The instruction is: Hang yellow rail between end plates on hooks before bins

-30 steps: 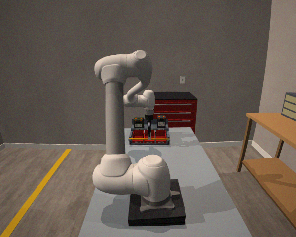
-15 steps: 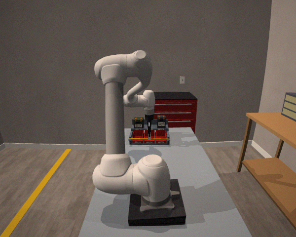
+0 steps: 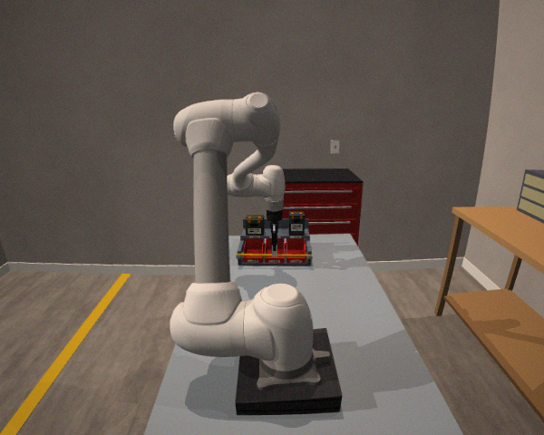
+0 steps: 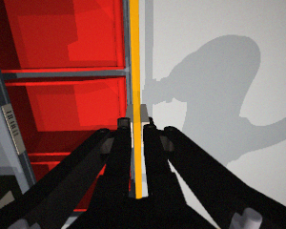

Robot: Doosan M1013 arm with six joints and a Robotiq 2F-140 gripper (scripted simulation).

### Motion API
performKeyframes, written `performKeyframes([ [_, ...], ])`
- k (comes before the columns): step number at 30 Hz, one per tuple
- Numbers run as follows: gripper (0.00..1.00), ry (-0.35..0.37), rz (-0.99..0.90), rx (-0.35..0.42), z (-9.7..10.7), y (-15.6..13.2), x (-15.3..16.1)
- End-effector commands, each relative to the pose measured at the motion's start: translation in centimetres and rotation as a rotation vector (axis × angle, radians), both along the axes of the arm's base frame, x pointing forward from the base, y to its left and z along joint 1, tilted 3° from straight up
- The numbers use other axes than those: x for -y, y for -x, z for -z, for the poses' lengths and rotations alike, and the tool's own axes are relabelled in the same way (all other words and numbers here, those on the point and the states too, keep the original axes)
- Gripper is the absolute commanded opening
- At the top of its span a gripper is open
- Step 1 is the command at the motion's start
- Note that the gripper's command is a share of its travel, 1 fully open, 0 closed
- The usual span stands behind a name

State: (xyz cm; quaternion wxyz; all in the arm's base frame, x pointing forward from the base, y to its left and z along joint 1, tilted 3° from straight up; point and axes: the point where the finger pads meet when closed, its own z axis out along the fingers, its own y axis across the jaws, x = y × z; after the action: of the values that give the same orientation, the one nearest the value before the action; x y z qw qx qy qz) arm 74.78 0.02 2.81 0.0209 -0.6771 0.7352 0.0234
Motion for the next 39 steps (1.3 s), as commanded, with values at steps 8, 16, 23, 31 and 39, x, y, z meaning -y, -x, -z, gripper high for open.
performKeyframes([
  [8,0.1,0.002,-0.002,-0.003,0.36,0.32,-0.28],
  [16,0.1,0.002,-0.002,-0.003,0.18,0.05,-0.02],
  [23,0.1,0.002,-0.002,-0.003,0.18,0.05,-0.02],
  [31,0.1,0.002,-0.002,-0.003,0.33,0.09,-0.04],
  [39,0.1,0.002,-0.002,-0.003,0.33,0.09,-0.04],
])
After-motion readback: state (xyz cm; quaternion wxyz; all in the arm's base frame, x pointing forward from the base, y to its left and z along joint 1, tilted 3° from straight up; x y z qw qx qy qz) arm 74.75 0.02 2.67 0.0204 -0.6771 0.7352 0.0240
